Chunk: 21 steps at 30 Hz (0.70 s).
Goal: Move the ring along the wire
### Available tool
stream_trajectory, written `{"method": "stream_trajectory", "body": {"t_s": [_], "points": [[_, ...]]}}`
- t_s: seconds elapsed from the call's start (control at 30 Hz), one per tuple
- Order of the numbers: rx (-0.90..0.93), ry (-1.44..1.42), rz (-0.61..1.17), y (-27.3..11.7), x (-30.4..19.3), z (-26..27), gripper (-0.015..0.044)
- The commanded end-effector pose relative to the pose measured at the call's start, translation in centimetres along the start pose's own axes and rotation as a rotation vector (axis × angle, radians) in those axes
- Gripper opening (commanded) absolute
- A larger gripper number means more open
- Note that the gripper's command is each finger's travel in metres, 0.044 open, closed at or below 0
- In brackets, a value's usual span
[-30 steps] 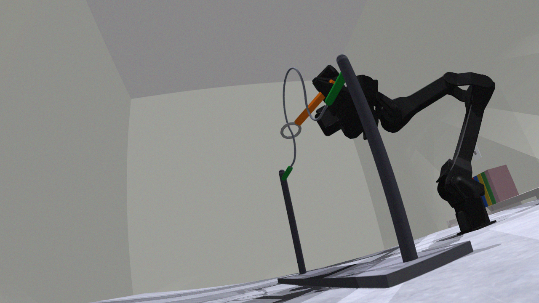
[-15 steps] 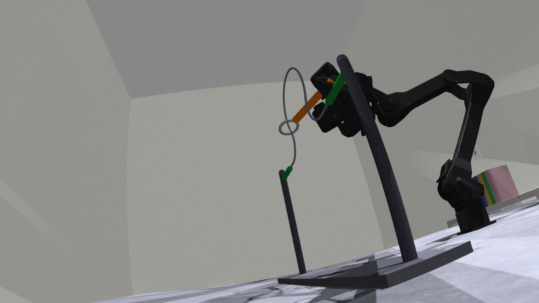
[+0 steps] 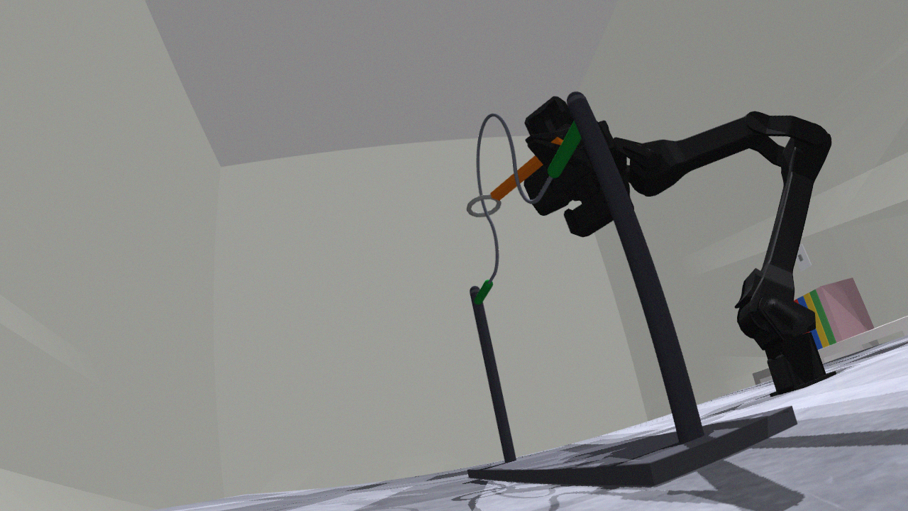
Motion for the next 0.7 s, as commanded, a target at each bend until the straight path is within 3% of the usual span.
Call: {"method": "stream_trajectory", "body": {"t_s": [0.0,0.67], "points": [[-0.029,-0.045,0.007,0.02,-0.02,0.12,-0.015],[-0.218,-0.285,0.013,0.11,-0.13,0.13,-0.015]]}}
Point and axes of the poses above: the point midway between the two fingers, 35 mm back from their tips, its own y axis out along the fingers, its own z axis across the jaws, x = y × z, the point moved 6 cm from there along -y, back along the fingers, and after that the axes turned 7 degrees about -y, right-handed, at the moved point
